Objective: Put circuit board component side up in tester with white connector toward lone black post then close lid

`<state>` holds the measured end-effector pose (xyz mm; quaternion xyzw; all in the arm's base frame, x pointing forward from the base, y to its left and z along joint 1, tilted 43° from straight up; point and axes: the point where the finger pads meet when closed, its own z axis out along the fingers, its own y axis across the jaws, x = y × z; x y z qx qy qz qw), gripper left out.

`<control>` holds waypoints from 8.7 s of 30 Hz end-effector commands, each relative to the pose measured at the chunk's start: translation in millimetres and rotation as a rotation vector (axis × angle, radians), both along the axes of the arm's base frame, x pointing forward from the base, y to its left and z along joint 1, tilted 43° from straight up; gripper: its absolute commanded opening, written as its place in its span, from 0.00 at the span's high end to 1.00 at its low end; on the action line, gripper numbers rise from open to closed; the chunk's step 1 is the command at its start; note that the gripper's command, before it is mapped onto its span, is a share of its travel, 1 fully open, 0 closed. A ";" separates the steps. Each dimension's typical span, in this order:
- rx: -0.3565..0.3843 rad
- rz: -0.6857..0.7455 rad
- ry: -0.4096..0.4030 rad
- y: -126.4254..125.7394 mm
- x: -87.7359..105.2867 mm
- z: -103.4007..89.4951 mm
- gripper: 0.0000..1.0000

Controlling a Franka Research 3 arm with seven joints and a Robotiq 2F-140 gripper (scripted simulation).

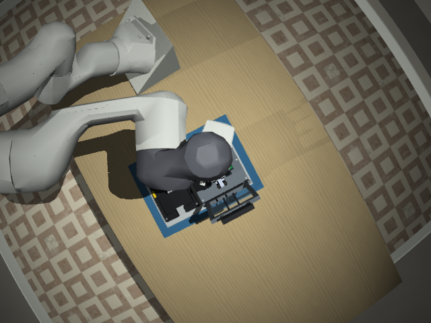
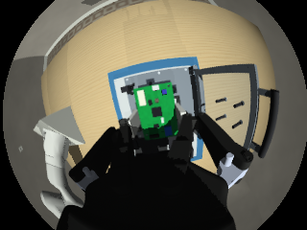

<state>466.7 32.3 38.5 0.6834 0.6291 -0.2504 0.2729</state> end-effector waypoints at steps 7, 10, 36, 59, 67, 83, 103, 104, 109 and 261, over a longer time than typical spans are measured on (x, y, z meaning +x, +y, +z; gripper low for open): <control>0.000 -0.004 -0.003 1.6 -0.1 0.1 0.54; 0.000 -0.004 -0.003 1.6 -0.1 0.1 0.54; 0.000 -0.004 -0.003 2.2 -0.2 -0.1 0.54; 0.000 -0.004 -0.003 2.5 -0.2 -0.2 0.54; 0.000 -0.004 -0.003 2.5 -0.3 -0.2 0.54; 0.000 -0.004 -0.003 2.5 -0.3 -0.2 0.54; 0.000 -0.004 -0.003 2.5 -0.3 -0.2 0.54; 0.000 -0.004 -0.003 2.5 -0.3 -0.2 0.54; 0.000 -0.004 -0.002 2.5 -0.3 -0.2 0.54; 0.000 -0.003 -0.001 -31.4 -0.5 -34.8 0.54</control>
